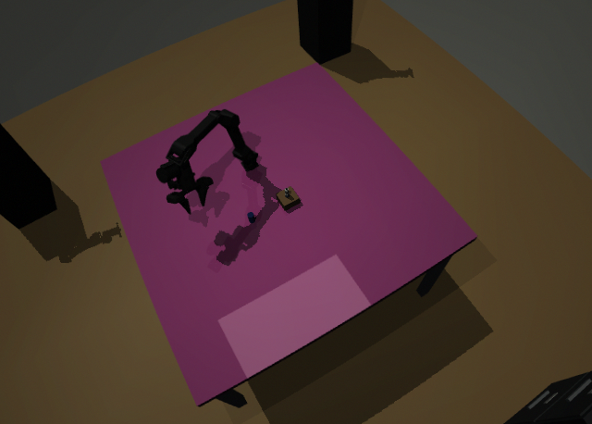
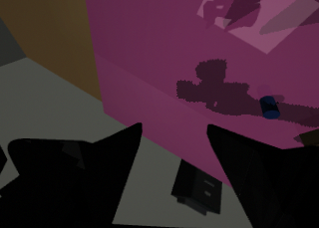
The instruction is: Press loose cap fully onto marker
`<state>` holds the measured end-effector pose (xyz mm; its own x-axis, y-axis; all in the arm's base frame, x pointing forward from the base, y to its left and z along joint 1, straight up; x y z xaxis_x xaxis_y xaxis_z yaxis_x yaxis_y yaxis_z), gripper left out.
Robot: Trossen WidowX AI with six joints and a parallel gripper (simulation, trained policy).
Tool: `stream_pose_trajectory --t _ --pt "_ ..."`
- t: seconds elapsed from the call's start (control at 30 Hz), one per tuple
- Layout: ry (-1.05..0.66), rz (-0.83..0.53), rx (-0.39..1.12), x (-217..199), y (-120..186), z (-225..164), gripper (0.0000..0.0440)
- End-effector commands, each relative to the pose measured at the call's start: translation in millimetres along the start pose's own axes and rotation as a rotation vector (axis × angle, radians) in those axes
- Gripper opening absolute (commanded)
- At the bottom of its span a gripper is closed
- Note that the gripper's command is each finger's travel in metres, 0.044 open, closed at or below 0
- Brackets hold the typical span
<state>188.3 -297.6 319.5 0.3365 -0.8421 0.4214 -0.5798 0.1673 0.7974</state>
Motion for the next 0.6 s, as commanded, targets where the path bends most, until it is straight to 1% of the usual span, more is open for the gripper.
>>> stream_pose_trajectory --t 0.0,0.57 --pt "0.004 -0.043 -0.016 -3.7 -11.3 -1.6 0.0321" --pt "0.026 -0.203 -0.086 -18.0 -54.2 -15.0 0.0321"
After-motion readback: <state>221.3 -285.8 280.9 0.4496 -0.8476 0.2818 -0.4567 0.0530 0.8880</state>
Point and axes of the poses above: the point midway between the two fingers, 35 mm back from their tips, its own y axis back along the fingers, its own x axis across the jaws, z = x × y, the point moved 7 cm from there along y, back along the fingers, and after that the axes turned 2 degrees about y, right-handed, at the moved point
